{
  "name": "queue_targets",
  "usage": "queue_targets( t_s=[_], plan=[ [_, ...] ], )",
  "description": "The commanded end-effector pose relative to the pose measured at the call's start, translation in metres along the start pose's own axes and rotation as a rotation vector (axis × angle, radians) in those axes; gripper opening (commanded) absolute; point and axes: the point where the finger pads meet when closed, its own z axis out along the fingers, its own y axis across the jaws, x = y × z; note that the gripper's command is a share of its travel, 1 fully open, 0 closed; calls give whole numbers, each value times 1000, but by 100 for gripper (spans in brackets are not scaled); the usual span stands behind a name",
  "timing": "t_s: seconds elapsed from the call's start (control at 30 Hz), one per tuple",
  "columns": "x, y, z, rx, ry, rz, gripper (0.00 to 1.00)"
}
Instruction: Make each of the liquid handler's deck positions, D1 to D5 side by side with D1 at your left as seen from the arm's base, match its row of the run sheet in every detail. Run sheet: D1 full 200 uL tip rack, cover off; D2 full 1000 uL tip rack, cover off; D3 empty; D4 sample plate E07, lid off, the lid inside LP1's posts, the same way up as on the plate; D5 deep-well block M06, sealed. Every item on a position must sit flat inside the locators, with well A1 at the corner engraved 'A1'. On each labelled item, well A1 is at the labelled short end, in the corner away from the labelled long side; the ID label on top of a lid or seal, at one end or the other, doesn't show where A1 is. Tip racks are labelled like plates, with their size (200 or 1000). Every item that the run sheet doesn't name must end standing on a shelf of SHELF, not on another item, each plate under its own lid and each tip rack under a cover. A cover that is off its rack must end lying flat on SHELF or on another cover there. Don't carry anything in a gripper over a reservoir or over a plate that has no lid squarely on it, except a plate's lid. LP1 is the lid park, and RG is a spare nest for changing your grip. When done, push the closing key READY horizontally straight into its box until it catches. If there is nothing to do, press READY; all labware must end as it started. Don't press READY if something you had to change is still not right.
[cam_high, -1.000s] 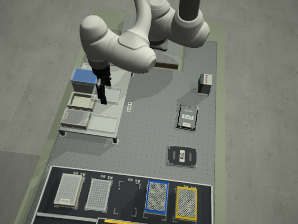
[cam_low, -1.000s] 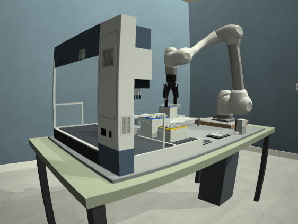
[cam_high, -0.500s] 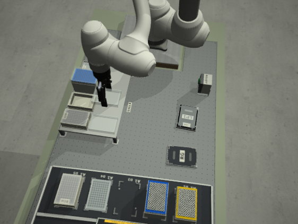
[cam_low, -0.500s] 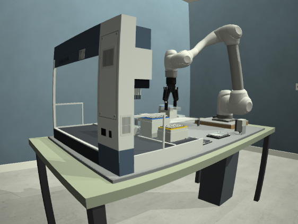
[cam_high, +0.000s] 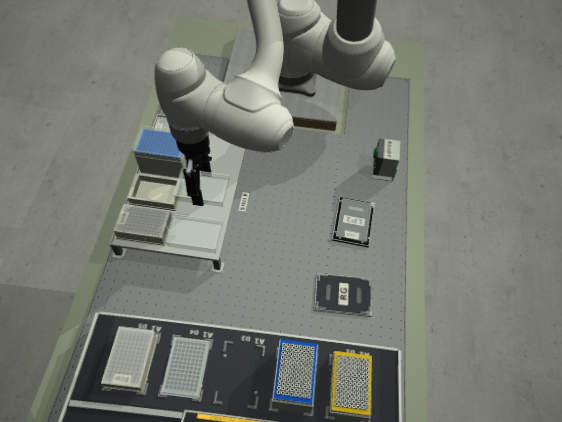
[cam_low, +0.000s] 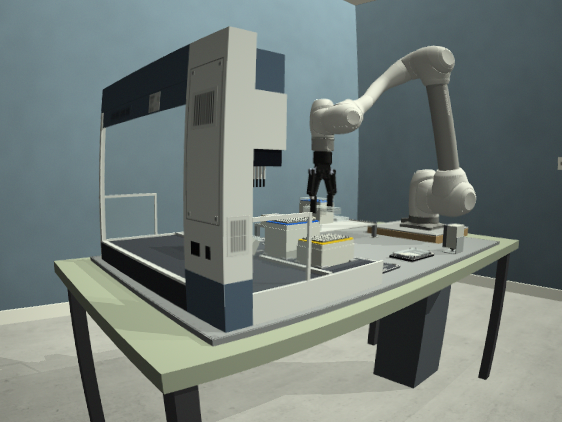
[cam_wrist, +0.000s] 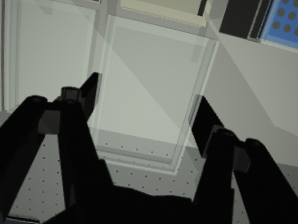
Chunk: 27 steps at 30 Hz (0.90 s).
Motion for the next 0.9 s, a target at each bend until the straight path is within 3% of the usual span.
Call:
queue_targets(
  t_s=[0.0, 0.87],
  plan=[
    [0, 0, 4, 1, 0, 0, 10],
    [0, 0, 40, 1, 0, 0, 10]
  ],
)
